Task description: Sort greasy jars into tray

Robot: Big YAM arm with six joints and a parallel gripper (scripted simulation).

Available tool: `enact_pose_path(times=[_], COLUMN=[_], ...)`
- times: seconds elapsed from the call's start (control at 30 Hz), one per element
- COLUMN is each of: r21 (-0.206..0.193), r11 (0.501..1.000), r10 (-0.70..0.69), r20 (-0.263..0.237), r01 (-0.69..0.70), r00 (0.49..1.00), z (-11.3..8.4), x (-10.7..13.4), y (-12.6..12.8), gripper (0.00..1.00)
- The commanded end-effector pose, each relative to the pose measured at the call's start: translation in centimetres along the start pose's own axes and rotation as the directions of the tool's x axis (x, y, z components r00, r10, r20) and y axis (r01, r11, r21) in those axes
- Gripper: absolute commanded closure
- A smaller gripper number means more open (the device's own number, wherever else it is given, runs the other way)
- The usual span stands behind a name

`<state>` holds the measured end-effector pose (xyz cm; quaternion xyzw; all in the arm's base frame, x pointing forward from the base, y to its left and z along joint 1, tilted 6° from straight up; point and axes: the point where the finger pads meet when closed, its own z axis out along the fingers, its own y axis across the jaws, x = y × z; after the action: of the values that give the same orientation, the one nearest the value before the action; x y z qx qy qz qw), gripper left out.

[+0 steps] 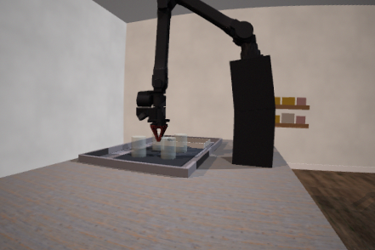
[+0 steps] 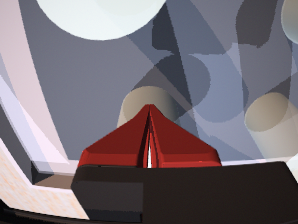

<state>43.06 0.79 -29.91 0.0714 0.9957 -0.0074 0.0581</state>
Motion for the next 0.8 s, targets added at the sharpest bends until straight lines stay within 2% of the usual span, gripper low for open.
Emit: enact_pose_path(times=[0.0, 0.77], r21=[0.006, 0.006], r11=[1.0, 1.0], r10=[0.006, 0.006], r20=[-0.007, -0.007], r01=[-0.006, -0.006], r00=[1.0, 1.0], z=[-0.33, -0.33], x=[0.77, 1.05], y=[0.09, 0.09], gripper=[1.0, 1.0])
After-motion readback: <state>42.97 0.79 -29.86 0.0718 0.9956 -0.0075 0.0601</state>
